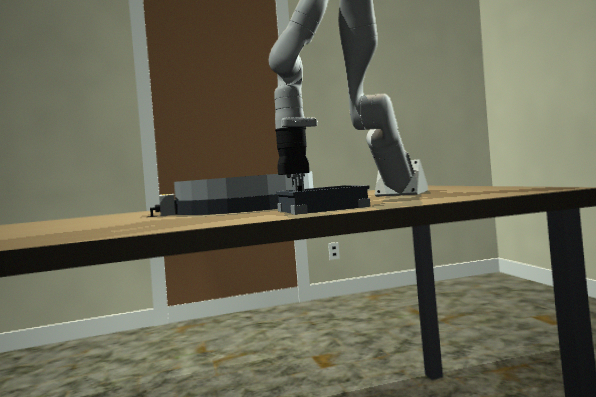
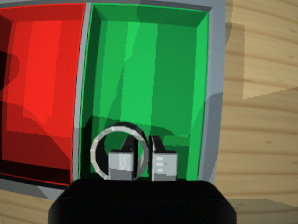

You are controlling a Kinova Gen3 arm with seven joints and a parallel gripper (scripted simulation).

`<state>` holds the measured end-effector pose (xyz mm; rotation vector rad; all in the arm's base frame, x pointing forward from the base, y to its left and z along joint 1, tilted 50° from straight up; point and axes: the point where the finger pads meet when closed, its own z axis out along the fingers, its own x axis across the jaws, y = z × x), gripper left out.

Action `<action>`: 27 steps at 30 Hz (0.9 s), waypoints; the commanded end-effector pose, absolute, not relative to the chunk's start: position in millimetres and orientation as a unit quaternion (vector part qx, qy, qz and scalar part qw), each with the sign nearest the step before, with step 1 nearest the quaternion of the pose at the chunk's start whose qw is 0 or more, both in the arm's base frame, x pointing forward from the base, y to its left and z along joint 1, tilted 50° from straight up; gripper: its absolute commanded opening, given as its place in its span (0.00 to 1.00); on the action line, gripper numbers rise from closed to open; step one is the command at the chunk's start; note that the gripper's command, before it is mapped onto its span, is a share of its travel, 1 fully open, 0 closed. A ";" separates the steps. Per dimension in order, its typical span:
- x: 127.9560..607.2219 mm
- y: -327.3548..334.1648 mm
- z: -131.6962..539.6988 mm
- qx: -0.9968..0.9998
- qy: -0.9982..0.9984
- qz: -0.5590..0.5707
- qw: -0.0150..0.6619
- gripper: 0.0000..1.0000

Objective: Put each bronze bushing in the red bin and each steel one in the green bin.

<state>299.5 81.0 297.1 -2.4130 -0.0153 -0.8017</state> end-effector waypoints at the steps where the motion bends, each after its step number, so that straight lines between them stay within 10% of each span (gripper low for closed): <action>1: 299.3 81.9 296.8 -0.907 -0.007 -0.301 0.295 0.00; 15: 299.5 81.8 296.8 -0.907 -0.007 -0.301 0.295 0.00; 16: 299.5 81.7 296.9 -0.907 -0.007 -0.301 0.295 0.47; 27: 299.5 81.7 296.9 -0.907 -0.007 -0.301 0.295 0.47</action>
